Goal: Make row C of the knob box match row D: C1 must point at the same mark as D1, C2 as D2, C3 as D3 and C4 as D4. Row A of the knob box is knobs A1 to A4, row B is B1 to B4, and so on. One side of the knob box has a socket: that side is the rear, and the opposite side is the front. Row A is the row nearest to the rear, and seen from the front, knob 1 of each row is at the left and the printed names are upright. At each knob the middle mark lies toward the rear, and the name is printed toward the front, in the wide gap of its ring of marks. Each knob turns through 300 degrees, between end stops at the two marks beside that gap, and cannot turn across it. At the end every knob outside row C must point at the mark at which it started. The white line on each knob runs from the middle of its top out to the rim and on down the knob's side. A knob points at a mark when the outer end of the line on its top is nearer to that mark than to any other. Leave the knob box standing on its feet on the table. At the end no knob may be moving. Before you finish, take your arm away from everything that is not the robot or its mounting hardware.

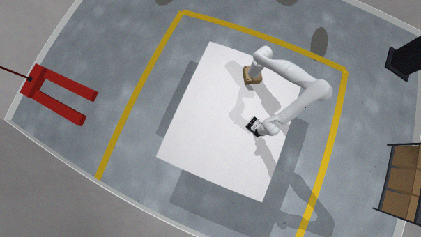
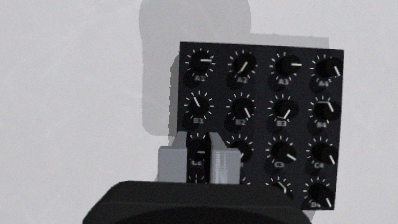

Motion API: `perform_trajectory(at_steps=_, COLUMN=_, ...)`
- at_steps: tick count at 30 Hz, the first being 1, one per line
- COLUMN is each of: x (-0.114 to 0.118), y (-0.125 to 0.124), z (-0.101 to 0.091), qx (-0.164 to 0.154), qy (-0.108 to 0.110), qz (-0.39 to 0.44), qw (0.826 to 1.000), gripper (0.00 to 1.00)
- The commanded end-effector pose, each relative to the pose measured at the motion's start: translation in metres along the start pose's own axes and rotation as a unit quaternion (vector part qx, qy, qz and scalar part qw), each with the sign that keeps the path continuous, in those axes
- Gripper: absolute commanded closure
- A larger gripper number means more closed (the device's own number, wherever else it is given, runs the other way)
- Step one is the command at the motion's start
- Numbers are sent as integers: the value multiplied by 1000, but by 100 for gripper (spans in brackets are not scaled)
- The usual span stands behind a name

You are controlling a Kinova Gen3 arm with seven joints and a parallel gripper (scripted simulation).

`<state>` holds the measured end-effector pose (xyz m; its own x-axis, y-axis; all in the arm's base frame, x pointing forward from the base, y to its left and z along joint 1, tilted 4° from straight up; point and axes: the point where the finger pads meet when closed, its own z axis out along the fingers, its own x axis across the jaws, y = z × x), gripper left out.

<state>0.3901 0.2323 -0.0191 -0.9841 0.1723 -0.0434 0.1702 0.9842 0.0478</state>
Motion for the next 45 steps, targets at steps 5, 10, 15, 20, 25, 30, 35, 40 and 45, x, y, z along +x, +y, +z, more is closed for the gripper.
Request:
perform_trajectory(at_steps=5, x=0, y=0, z=-1, qx=-1, qy=0, qz=-2, qw=1000, gripper=70)
perform_trajectory(at_steps=10, x=0, y=0, z=-1, qx=-1, qy=0, qz=-7, qw=1000, gripper=70)
perform_trajectory(at_steps=15, x=0, y=0, z=-1, qx=-1, qy=0, qz=-16, qw=1000, gripper=70)
perform_trajectory(at_steps=20, x=0, y=0, z=-1, qx=-1, qy=0, qz=-24, qw=1000, gripper=70)
perform_trajectory(at_steps=25, x=0, y=0, z=-1, qx=-1, qy=0, qz=-41, qw=999, gripper=70)
perform_trajectory(at_steps=30, x=0, y=0, z=-1, qx=-1, qy=-1, qz=-62, qw=998, gripper=70)
perform_trajectory(at_steps=35, x=0, y=0, z=-1, qx=-1, qy=-1, qz=-88, qw=996, gripper=70)
perform_trajectory(at_steps=40, x=0, y=0, z=-1, qx=-1, qy=-1, qz=-106, qw=994, gripper=70)
perform_trajectory(at_steps=45, x=0, y=0, z=-1, qx=-1, qy=-1, qz=-140, qw=990, gripper=70)
